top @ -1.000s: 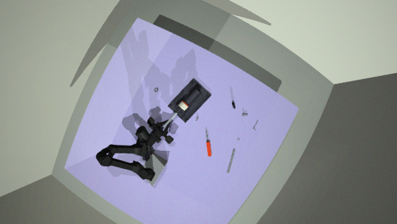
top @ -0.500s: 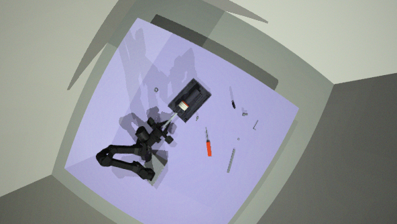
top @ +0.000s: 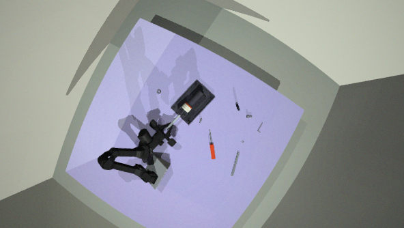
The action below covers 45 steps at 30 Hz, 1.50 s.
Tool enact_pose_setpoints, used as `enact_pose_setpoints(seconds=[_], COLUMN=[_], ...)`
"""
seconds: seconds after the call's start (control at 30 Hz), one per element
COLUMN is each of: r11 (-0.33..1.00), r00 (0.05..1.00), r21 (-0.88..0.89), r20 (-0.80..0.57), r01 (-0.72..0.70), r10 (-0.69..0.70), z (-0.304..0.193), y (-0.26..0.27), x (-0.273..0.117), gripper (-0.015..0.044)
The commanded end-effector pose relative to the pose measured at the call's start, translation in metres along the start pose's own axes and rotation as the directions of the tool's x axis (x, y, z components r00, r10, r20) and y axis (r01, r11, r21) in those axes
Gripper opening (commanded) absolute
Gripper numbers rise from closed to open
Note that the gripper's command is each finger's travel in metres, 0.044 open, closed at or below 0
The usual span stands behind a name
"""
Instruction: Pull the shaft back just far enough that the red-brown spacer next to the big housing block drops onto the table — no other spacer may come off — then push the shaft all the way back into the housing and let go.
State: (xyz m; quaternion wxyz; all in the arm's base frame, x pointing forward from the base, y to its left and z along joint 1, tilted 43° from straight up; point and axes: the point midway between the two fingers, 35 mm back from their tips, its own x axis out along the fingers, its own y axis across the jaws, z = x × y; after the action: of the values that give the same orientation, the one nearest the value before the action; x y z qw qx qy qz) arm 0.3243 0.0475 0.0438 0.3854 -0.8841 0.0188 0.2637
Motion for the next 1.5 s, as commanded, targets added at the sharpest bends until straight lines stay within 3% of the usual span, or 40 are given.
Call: enact_pose_setpoints(seconds=[0.0,1.47], r11=[1.000,1.000], r00=[1.000,1.000], r21=[0.003,0.004], r20=[0.002,0.002], r01=[0.004,0.004], r10=[-0.004,-0.004], z=[0.0004,0.0027], y=[-0.0008,-0.0007], x=[-0.0009,-0.0047], gripper=[0.0000,0.0000])
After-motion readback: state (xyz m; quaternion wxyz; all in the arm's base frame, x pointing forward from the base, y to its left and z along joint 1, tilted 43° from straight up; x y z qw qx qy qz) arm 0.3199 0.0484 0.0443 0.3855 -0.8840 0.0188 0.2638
